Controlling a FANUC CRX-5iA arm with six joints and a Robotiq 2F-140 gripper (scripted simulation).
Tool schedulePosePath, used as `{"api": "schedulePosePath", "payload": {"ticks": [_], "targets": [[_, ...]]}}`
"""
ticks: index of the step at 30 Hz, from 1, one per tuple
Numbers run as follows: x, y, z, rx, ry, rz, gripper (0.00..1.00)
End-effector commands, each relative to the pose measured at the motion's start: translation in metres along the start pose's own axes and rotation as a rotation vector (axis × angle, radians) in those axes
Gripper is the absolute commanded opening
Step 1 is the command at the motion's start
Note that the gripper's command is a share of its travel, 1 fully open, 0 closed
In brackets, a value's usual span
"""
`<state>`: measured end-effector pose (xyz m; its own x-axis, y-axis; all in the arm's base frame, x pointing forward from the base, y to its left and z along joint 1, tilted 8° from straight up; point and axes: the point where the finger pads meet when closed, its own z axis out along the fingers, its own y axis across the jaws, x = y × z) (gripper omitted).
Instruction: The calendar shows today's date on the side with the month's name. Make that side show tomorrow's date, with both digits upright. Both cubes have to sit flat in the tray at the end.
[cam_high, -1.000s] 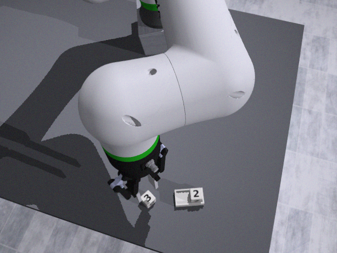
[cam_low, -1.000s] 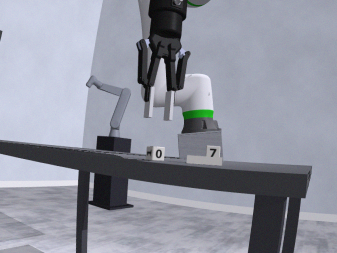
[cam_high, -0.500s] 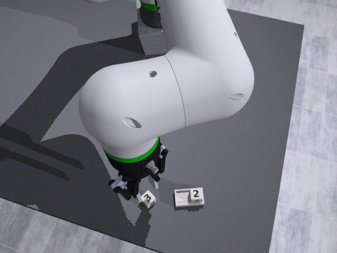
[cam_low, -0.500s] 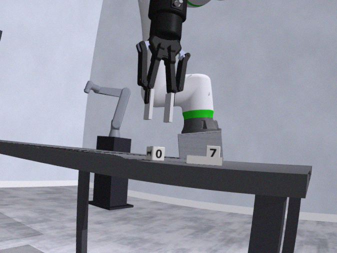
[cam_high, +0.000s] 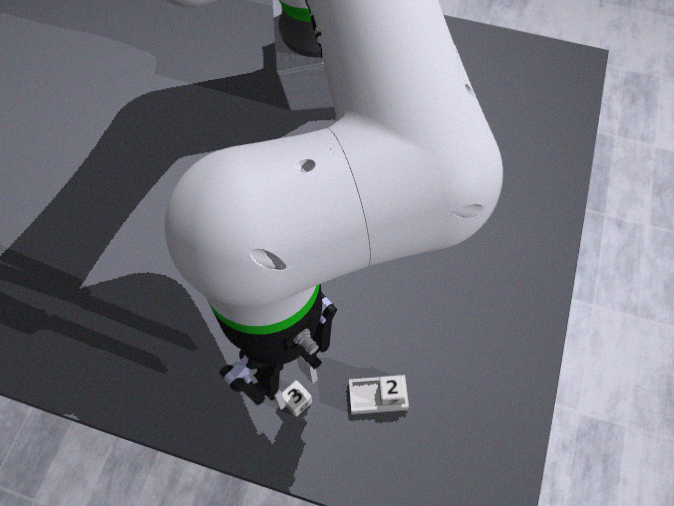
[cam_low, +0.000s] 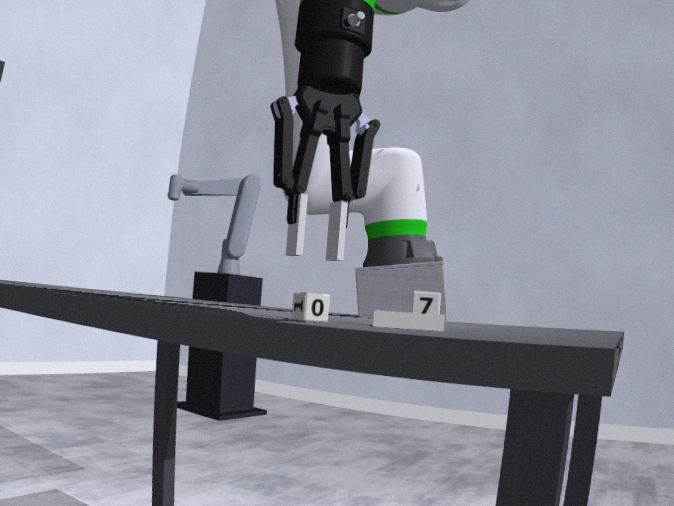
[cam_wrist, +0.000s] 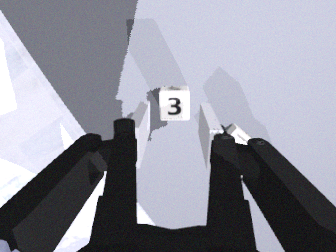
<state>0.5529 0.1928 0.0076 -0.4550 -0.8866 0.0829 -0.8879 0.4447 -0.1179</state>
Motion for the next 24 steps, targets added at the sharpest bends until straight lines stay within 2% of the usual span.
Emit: {"api": "schedulePosePath", "payload": {"ticks": [1, 14, 24], "targets": [[0.000, 0.000, 0.003, 0.000, 0.000, 0.000, 0.35], [0.000, 0.000, 0.022, 0.000, 0.000, 0.000, 0.35], [0.000, 0.000, 0.028, 0.000, 0.000, 0.000, 0.35]]}}
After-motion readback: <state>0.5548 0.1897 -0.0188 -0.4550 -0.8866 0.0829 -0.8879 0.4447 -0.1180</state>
